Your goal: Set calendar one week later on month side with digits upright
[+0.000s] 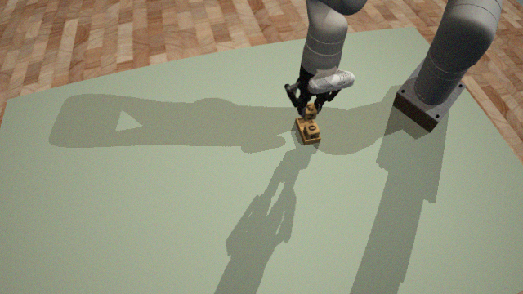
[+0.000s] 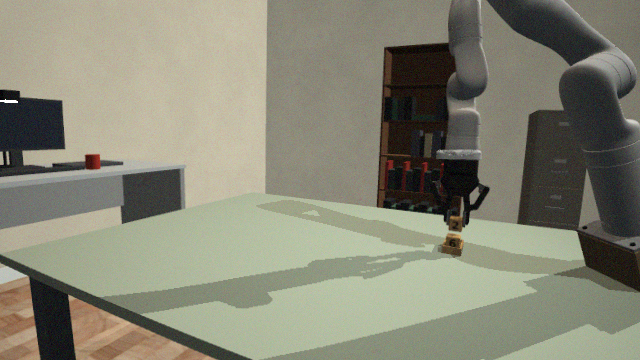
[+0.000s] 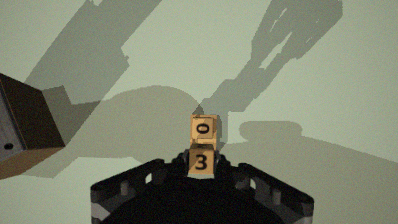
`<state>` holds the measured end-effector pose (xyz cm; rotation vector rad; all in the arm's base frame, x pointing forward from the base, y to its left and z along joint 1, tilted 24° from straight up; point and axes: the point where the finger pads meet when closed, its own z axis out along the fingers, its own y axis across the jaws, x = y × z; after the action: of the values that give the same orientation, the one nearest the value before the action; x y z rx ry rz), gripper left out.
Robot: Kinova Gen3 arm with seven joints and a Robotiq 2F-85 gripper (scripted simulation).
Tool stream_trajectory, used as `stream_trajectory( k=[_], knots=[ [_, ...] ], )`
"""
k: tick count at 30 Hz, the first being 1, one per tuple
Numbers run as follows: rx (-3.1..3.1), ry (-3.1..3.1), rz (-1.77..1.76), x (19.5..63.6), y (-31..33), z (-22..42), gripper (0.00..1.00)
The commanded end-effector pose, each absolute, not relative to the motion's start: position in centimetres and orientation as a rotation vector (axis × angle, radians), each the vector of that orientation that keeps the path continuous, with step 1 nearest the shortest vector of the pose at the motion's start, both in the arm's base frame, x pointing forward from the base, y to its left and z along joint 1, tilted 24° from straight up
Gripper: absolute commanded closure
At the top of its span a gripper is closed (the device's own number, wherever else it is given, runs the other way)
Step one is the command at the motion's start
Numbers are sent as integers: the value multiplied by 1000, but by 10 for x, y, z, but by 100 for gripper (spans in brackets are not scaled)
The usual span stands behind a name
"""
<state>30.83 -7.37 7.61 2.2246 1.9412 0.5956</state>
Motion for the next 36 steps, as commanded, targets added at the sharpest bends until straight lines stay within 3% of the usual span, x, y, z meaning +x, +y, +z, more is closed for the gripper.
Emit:
stream_trajectory(
  k=[1,36],
  knots=[
    [2243,1922,602,308,-72,76,74],
    [2253,1916,596,308,-74,76,74]
  ],
)
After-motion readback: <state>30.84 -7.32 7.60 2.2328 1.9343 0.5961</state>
